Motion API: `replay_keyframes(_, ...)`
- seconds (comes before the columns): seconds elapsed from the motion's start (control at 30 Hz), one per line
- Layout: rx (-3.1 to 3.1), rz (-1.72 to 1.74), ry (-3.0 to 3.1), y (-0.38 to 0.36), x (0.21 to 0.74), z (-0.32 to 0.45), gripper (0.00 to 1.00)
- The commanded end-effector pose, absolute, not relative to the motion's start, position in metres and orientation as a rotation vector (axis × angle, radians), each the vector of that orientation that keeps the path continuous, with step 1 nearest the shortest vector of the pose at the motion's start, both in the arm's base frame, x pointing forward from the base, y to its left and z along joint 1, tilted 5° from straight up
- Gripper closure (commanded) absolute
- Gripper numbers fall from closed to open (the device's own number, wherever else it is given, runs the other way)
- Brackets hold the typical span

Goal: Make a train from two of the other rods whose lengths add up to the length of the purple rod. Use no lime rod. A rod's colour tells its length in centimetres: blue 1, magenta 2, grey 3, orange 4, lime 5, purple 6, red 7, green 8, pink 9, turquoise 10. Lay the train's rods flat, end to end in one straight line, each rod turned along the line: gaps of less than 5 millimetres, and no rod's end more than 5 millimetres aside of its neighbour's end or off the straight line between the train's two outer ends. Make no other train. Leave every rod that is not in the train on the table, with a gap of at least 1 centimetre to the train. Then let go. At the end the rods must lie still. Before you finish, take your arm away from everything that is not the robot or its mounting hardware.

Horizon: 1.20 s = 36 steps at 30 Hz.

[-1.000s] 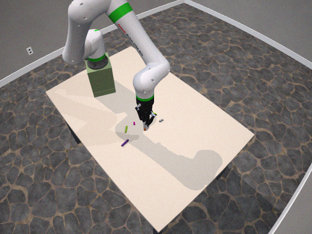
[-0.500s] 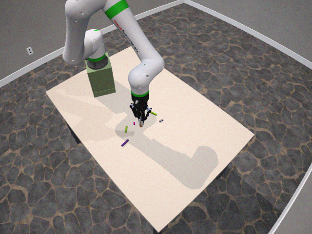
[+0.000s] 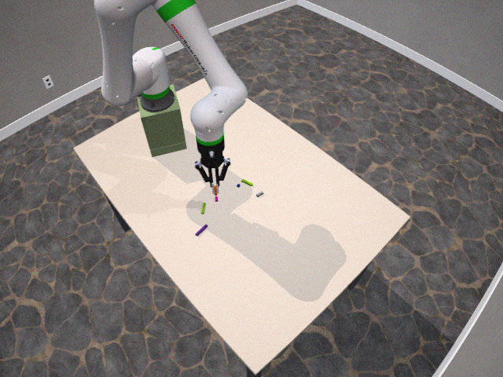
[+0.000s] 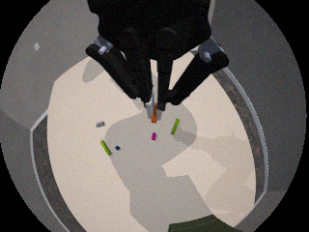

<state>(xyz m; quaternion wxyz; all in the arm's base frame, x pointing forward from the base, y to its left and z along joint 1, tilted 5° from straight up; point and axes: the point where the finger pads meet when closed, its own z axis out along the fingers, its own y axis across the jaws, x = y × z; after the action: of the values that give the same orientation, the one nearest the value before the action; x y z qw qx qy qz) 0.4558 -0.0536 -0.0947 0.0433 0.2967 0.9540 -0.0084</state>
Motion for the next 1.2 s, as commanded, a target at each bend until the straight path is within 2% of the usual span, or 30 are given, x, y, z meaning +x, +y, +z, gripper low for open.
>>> replay_keyframes(0.0,0.901,-0.017,2.920,-0.054,0.456,-0.094,0.97)
replay_keyframes(0.6,0.901,-0.016,2.920,-0.054,0.457,-0.107,0.97)
replay_keyframes(1.17,0.901,-0.016,2.920,-0.056,0.461,-0.167,0.97)
